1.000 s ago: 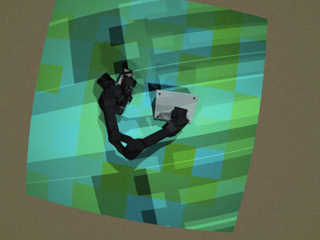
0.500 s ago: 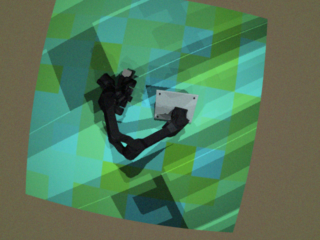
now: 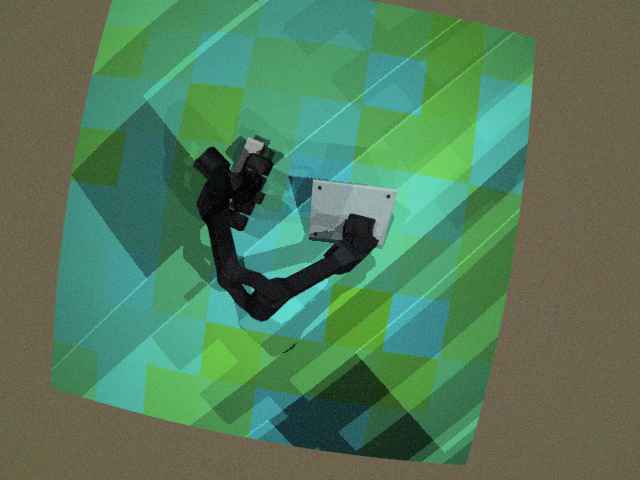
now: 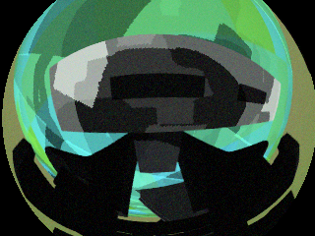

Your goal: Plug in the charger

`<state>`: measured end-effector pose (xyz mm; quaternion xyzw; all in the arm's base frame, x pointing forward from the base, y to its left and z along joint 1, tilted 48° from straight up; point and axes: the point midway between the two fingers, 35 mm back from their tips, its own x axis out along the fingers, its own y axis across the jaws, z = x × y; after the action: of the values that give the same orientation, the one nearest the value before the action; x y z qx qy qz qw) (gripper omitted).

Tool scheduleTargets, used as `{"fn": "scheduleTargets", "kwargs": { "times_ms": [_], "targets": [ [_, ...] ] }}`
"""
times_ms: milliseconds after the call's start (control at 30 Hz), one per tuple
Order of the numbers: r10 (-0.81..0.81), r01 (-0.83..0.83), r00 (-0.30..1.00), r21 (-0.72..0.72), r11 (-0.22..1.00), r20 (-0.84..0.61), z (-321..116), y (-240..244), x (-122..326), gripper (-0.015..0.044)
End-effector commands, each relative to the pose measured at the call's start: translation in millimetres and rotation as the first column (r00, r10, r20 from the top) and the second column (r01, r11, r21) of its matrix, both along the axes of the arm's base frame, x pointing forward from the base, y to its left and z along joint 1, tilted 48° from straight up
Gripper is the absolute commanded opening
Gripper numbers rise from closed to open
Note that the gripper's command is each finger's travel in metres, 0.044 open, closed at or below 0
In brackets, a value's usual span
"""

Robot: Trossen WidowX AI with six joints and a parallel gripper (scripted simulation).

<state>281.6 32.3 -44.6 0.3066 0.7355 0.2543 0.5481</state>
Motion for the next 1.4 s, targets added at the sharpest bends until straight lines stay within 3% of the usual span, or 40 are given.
{"fn": "scheduleTargets", "kwargs": {
  "times_ms": [0,1367],
  "targets": [
    [-0.009,0.009,1.000,0.001,1.000,0.028,0.1,-0.1,6.8,0.0000],
    [-0.001,0.001,1.000,-0.004,1.000,0.010,-0.8,0.4,-0.9,0.0000]
  ]
}}
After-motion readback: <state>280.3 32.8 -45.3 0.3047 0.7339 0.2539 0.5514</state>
